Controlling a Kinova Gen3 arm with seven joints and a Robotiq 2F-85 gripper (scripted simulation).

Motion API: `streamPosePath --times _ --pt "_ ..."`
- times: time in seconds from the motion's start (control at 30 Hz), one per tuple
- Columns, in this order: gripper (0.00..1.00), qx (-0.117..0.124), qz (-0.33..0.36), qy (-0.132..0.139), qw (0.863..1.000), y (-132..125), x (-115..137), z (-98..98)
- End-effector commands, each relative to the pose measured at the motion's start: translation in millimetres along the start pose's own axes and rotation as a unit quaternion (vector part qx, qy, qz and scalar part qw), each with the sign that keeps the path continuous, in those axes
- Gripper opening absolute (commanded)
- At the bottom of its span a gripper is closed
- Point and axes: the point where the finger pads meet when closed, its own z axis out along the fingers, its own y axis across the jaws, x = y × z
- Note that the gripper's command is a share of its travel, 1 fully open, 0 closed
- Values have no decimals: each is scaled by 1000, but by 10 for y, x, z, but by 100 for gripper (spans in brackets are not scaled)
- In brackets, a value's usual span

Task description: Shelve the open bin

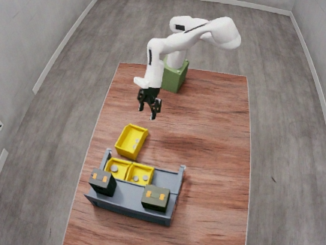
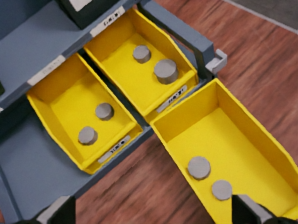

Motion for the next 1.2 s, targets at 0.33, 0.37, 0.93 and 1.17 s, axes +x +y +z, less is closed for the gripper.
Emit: streamPosePath --times 0.33,0.37,0.93,1.17 --pt "100 9 -129 -34 991 -66 47 -9" --pt "100 9 -129 -34 991 -66 47 -9" --pt "100 11 -251 -68 965 -117 66 -16" --pt "100 11 -251 -68 965 -117 66 -16"
